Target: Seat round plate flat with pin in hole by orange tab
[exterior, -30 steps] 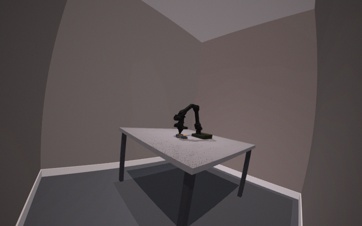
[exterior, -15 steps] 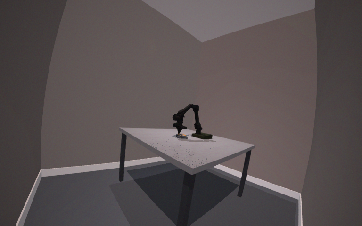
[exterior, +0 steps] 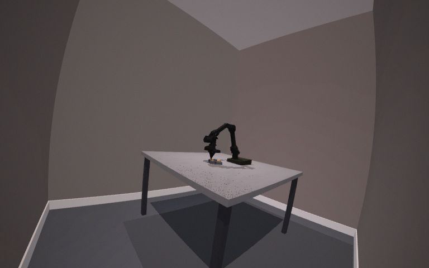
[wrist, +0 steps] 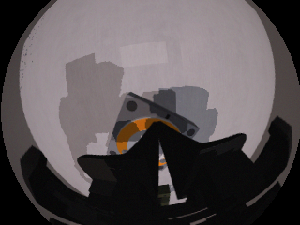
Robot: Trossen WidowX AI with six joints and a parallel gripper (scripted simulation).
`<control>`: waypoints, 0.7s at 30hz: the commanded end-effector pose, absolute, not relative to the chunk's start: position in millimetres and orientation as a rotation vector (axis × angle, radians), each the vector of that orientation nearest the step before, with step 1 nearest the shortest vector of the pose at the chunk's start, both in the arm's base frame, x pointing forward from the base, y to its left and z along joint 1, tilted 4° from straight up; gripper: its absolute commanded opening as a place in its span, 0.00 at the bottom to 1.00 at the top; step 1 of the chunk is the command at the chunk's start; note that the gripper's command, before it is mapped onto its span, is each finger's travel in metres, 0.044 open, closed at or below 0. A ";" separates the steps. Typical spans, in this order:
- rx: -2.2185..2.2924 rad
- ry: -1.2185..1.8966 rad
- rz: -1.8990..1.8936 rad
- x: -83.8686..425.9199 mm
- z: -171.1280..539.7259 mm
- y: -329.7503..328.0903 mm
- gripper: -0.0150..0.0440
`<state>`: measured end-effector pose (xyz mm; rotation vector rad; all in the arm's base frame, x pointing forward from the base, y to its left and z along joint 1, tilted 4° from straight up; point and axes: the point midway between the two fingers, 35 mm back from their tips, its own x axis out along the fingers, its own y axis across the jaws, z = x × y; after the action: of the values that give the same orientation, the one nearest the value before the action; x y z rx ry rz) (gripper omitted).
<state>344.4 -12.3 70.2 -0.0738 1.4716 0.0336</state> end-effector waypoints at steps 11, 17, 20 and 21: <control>-0.077 1.469 0.036 340.4 106.4 -11.5 0.25; -0.077 1.469 0.036 340.4 106.4 -11.5 0.25; -0.077 1.469 0.036 340.4 106.4 -11.5 0.25; -0.077 1.469 0.036 340.4 106.4 -11.5 0.25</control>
<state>340.8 -11.5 106.9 -0.0772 1.4673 0.0357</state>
